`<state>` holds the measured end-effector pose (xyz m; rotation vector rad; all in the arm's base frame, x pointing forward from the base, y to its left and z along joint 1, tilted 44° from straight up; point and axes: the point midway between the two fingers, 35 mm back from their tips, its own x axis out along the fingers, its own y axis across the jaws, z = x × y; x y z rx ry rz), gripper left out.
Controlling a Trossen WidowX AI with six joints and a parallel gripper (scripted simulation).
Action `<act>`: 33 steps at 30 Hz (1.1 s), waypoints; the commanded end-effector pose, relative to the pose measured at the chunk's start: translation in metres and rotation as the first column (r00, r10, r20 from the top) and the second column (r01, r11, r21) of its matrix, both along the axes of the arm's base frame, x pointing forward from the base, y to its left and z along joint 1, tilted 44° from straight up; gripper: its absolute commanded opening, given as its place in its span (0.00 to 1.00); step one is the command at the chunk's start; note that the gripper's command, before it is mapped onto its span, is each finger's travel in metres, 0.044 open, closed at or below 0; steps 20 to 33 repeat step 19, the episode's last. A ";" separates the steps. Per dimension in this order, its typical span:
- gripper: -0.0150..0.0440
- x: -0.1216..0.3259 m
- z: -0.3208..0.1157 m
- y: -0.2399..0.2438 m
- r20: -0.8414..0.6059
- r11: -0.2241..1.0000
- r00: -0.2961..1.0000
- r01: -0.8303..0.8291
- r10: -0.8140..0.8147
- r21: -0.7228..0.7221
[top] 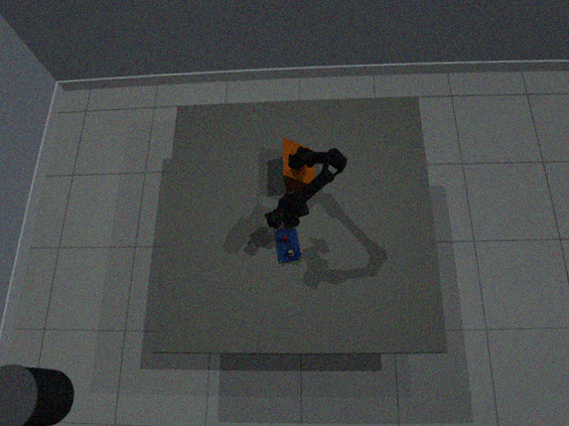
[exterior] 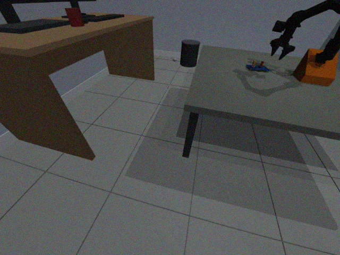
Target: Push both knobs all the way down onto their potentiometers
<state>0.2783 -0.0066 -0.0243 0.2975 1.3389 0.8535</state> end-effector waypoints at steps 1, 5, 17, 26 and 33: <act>1.00 -0.052 0.000 0.005 -0.006 1.000 1.000 -0.010 0.010 0.000; 1.00 -0.054 0.000 0.005 -0.006 1.000 1.000 -0.010 0.010 0.001; 1.00 -0.054 0.000 0.005 -0.006 1.000 1.000 -0.010 0.010 0.001; 1.00 -0.054 0.000 0.005 -0.006 1.000 1.000 -0.010 0.010 0.001; 1.00 -0.054 0.000 0.005 -0.006 1.000 1.000 -0.010 0.010 0.001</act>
